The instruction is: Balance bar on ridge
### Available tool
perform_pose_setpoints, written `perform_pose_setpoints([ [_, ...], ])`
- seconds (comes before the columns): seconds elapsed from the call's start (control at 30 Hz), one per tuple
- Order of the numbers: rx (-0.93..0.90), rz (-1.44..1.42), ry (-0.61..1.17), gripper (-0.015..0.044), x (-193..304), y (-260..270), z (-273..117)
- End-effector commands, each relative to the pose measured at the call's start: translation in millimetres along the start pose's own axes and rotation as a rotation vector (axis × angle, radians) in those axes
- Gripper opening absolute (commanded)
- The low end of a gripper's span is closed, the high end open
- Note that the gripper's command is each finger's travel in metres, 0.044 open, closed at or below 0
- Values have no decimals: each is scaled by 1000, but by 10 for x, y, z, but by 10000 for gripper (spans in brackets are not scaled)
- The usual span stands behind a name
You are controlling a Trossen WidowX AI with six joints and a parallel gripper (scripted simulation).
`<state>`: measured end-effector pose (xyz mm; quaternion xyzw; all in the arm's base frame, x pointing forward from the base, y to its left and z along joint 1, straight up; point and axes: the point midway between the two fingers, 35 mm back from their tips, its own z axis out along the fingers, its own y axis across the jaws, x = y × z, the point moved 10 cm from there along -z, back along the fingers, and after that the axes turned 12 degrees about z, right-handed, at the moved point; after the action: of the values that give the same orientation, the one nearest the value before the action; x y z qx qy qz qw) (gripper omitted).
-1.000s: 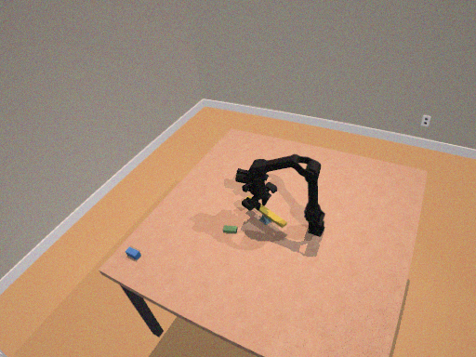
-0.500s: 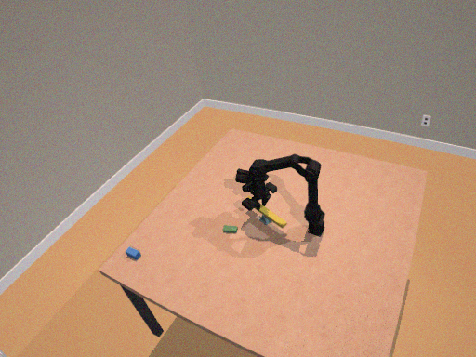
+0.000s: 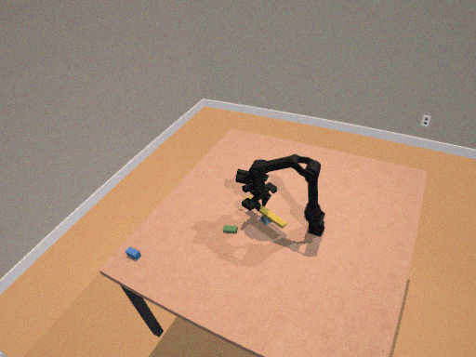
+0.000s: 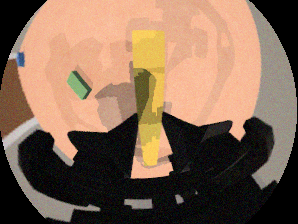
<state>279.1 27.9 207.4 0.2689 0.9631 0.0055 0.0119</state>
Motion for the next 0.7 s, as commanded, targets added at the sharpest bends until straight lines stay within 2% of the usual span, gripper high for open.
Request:
perform_pose_setpoints([
  [0.0,3,6,2,0,-4,3,16],
  [0.67,3,6,2,0,-3,2,32],
])
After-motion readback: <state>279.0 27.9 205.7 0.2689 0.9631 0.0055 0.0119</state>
